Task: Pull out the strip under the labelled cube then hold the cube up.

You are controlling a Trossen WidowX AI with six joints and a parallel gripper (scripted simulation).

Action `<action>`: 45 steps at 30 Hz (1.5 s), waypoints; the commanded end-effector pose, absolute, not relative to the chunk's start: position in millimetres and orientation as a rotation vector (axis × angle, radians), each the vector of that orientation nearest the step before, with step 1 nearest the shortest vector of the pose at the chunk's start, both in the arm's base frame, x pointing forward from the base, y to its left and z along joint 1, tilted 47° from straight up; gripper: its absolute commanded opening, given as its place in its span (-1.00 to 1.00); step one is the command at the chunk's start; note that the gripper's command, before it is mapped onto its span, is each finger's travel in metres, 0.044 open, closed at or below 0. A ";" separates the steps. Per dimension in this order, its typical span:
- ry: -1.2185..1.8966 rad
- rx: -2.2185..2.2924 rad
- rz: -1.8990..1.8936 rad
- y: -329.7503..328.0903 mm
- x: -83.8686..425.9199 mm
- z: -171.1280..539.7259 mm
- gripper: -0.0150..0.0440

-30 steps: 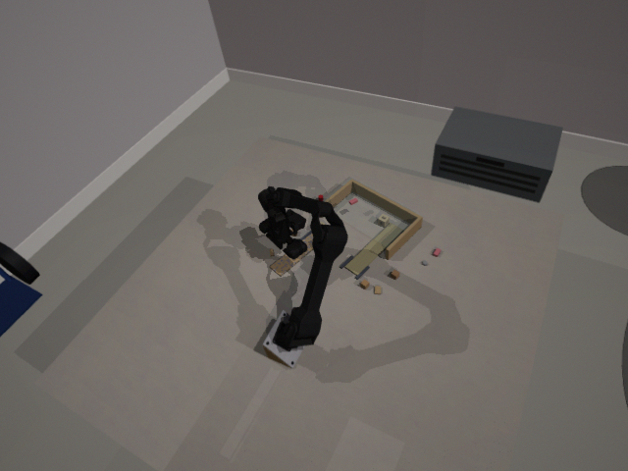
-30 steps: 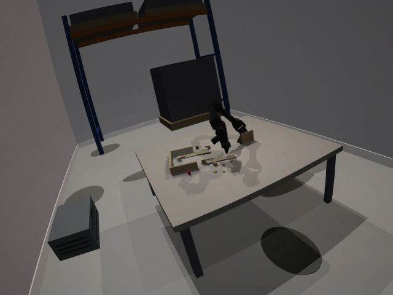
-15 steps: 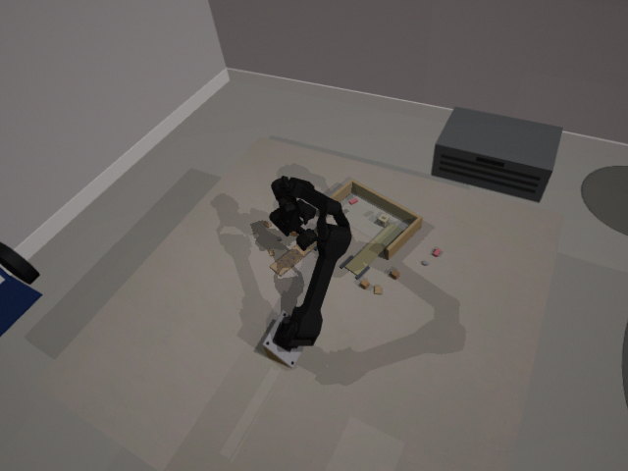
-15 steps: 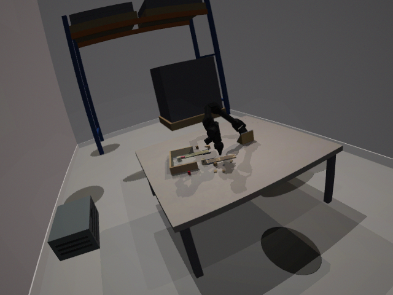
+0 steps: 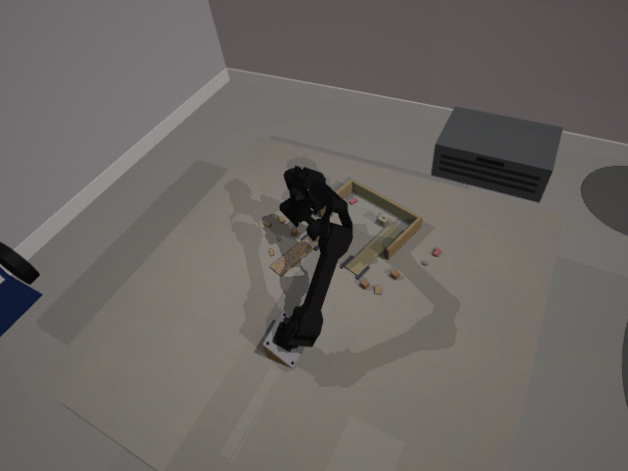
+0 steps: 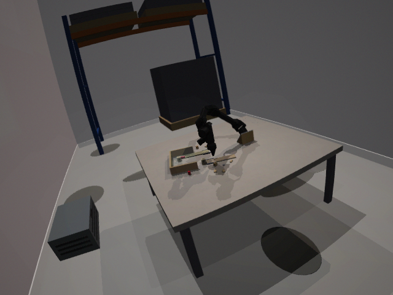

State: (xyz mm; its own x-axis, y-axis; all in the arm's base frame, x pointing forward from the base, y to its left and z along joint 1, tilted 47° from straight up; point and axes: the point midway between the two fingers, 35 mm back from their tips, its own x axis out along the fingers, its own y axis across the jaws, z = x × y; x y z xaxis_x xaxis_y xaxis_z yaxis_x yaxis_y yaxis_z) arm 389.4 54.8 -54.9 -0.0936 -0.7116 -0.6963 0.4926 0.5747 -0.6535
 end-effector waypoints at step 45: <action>1.312 -0.210 -1.024 4.3 454.4 -58.2 0.36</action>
State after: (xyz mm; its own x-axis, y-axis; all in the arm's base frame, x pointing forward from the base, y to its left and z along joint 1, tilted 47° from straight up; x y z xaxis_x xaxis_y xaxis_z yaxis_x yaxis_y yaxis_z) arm 455.5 9.6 -55.5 -0.0899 -0.7114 -0.6970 0.5040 0.5711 -0.6479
